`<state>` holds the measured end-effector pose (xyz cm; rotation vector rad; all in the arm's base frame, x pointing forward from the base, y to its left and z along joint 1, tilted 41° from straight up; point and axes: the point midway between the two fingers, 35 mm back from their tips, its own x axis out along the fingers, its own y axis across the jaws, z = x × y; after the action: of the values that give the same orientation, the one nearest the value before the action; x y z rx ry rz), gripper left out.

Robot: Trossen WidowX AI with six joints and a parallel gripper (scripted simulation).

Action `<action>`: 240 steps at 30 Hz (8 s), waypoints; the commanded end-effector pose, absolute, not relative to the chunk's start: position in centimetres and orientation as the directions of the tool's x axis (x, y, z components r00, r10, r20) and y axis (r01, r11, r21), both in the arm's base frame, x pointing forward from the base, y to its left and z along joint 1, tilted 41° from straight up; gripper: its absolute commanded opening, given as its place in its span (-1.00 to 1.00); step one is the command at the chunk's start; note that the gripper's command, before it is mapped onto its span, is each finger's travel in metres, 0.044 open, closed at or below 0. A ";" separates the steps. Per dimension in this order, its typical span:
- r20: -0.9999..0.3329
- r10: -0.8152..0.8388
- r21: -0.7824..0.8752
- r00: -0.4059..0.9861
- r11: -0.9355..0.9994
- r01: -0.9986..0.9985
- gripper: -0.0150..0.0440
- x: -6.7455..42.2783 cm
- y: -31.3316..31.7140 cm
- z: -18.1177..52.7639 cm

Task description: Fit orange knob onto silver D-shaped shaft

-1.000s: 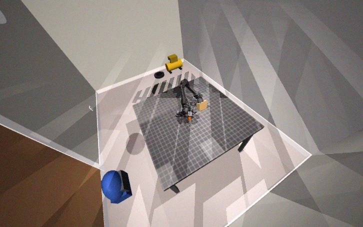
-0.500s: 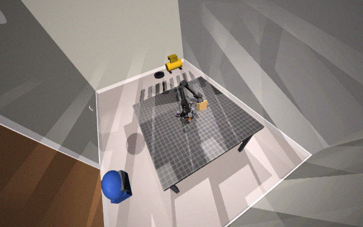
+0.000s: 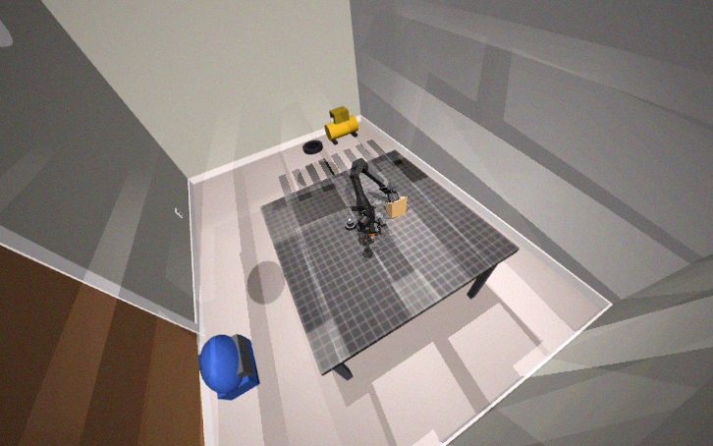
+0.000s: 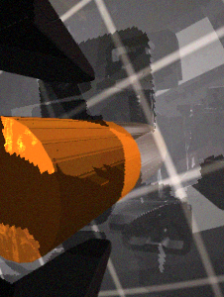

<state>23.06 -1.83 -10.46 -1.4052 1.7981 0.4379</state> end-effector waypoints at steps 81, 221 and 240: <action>-0.315 -0.638 -0.718 0.702 -0.324 -0.616 -0.49 26.0 15.7 3.8; -0.756 -0.651 -0.194 -0.072 0.327 -0.925 0.32 28.1 0.6 -12.8; -0.758 -0.649 -0.198 -0.062 0.319 -0.927 1.00 28.5 4.9 -7.9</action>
<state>28.51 5.19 -7.59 -1.4055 1.7925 0.4362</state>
